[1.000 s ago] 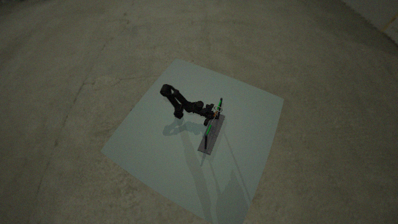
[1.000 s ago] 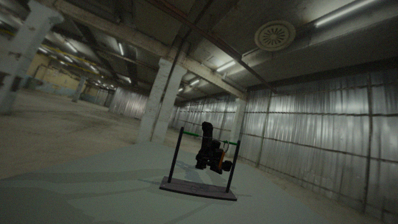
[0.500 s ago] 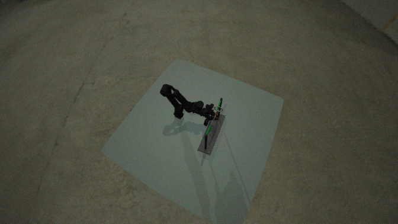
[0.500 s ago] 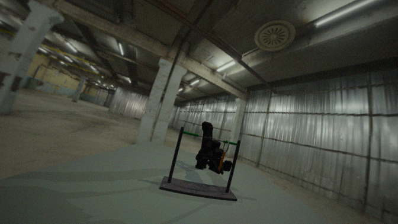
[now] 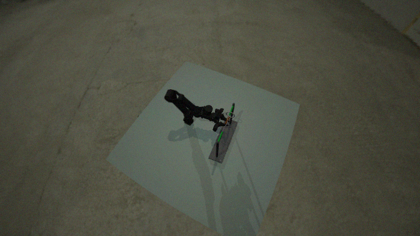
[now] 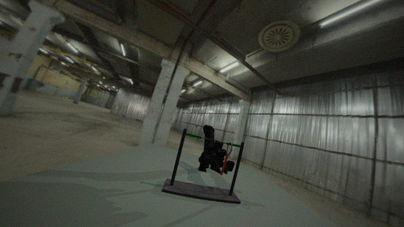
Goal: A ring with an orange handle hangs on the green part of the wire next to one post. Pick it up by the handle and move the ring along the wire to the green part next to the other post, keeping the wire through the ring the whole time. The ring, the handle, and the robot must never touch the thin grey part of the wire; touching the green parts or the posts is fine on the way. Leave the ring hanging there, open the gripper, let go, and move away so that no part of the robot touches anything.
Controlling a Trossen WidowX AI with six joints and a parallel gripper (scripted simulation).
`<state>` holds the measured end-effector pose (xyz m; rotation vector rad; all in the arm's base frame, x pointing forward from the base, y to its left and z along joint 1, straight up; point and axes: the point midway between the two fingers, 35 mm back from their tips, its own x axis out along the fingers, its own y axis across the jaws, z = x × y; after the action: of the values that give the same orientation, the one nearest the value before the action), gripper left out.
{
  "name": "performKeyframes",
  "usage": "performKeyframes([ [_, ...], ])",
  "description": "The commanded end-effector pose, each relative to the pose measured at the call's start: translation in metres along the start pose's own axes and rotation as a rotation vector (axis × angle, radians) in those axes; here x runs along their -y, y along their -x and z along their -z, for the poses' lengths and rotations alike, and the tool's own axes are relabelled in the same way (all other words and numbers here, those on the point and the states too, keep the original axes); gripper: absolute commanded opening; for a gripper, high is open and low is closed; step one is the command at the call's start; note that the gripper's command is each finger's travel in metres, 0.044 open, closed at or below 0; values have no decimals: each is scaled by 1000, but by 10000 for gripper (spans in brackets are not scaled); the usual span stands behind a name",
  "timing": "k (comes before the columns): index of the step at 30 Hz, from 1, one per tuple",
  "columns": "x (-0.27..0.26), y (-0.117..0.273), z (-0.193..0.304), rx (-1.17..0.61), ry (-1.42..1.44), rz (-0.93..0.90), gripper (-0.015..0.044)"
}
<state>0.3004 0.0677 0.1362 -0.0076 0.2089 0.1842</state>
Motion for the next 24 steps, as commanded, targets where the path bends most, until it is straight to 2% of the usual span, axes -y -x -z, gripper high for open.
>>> performKeyframes([
  [1, 1, 8, 0, 0, -4, 6, 160],
  [24, 1, 32, 3, -2, -6, 8, 160],
])
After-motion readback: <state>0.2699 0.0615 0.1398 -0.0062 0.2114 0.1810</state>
